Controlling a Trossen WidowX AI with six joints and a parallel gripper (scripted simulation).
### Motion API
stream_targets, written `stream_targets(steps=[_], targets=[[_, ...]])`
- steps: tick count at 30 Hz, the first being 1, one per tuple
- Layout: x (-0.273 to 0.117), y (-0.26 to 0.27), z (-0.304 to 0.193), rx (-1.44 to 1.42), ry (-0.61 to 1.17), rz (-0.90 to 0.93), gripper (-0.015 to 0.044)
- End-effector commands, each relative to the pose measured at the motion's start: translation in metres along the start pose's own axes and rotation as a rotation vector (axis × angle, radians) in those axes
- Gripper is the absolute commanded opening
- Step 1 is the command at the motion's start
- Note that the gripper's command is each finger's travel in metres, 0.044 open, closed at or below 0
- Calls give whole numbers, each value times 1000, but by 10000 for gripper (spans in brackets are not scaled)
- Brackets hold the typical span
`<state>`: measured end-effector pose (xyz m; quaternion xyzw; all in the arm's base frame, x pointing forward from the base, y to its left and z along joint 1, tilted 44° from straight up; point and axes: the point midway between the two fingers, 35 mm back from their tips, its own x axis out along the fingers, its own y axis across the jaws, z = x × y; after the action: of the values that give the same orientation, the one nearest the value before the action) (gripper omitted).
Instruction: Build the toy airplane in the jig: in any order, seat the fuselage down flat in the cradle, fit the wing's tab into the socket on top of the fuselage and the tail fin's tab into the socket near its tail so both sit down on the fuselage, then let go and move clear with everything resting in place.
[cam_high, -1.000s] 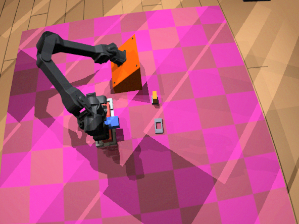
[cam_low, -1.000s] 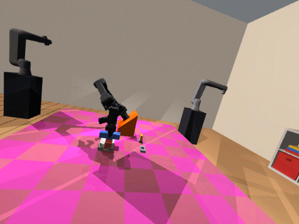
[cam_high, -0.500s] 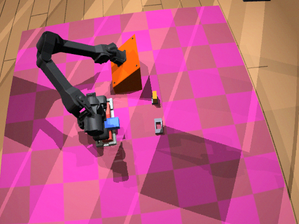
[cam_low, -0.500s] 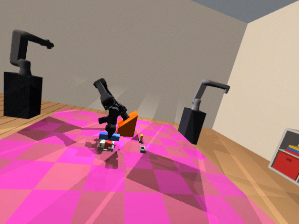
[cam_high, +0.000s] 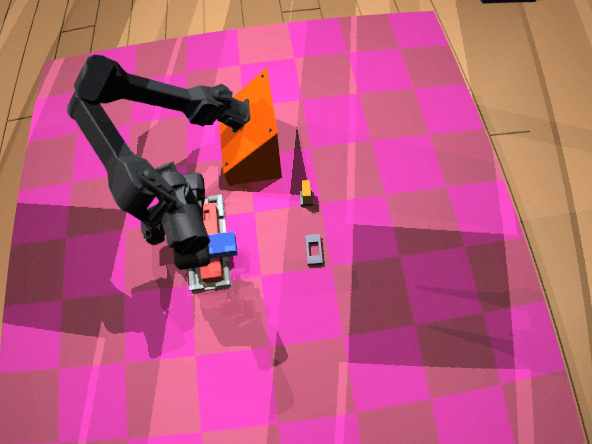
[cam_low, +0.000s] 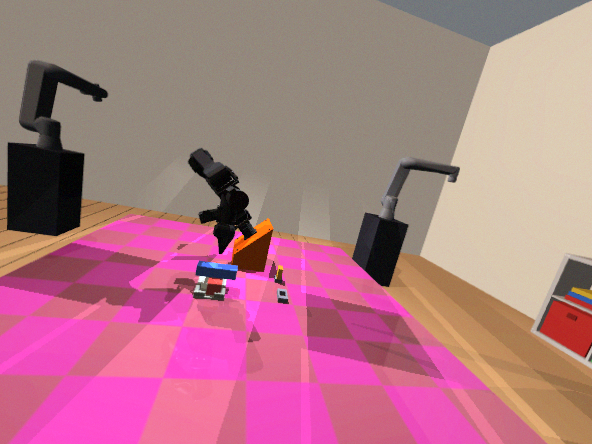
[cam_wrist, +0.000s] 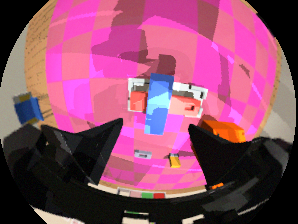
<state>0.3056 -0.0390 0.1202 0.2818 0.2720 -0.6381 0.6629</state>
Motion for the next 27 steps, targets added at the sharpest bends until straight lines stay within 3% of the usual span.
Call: stream_targets(steps=[1, 5, 18, 27], targets=[[-10, 0, 0, 9, 2, -15, 440], [-10, 0, 0, -138, 3, -15, 440], [-6, 1, 1, -1403, 12, -11, 440], [-6, 1, 1, -1468, 12, -11, 440]])
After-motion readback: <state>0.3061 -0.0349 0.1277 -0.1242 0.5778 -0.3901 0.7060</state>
